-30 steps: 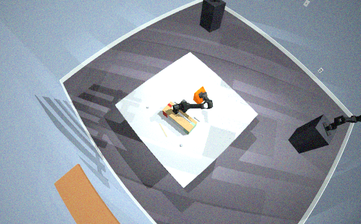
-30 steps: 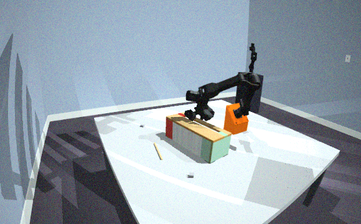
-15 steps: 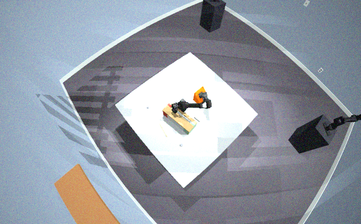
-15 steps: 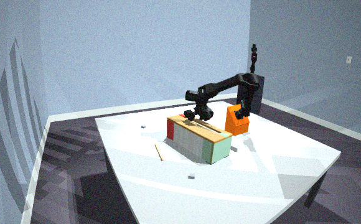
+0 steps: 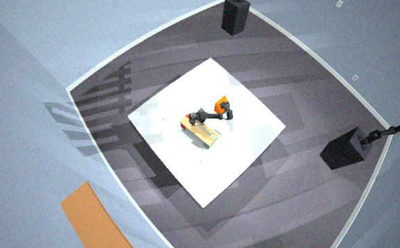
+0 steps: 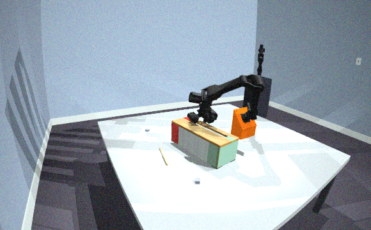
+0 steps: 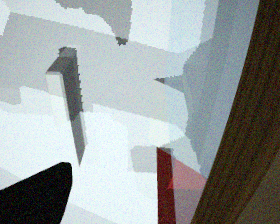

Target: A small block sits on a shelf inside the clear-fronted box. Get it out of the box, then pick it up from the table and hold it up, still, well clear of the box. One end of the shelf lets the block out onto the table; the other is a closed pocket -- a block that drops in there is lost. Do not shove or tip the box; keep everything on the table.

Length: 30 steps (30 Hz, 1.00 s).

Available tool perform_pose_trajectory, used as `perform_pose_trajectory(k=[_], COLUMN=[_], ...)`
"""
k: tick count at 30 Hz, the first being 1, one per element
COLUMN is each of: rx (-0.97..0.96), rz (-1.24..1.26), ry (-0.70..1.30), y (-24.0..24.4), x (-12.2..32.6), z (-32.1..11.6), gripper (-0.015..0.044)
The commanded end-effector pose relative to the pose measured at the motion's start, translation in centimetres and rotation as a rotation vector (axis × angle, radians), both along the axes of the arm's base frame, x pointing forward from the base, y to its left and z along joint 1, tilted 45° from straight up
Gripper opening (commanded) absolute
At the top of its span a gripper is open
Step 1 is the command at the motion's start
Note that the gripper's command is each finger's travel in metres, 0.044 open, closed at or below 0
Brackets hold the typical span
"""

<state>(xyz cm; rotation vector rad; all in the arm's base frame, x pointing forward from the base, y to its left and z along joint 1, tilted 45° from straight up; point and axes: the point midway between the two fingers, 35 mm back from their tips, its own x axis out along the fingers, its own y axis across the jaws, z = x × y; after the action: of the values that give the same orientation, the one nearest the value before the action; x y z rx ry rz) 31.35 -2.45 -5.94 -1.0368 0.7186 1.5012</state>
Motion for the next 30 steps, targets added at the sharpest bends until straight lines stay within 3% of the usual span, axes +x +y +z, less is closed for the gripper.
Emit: perform_pose_trajectory(k=[1, 7, 13, 18, 19, 23, 30], rx=[-0.005, -0.005, 0.0, 0.002, -0.003, -0.005, 0.08], rz=[0.005, 0.004, 0.002, -0.01, -0.025, -0.308, -0.886], ry=[-0.007, -0.007, 0.004, -0.001, 0.006, 0.132, 0.422], y=[-0.3, -0.8, -4.4, -4.7, -5.0, -6.9, -7.5], x=[0.3, 0.4, 0.5, 0.5, 0.4, -0.4, -0.8], z=[-0.3, -0.4, 3.6, 3.7, 3.6, 2.8, 2.2], gripper=[0.04, 0.04, 0.04, 0.04, 0.0374, 0.0285, 0.0285])
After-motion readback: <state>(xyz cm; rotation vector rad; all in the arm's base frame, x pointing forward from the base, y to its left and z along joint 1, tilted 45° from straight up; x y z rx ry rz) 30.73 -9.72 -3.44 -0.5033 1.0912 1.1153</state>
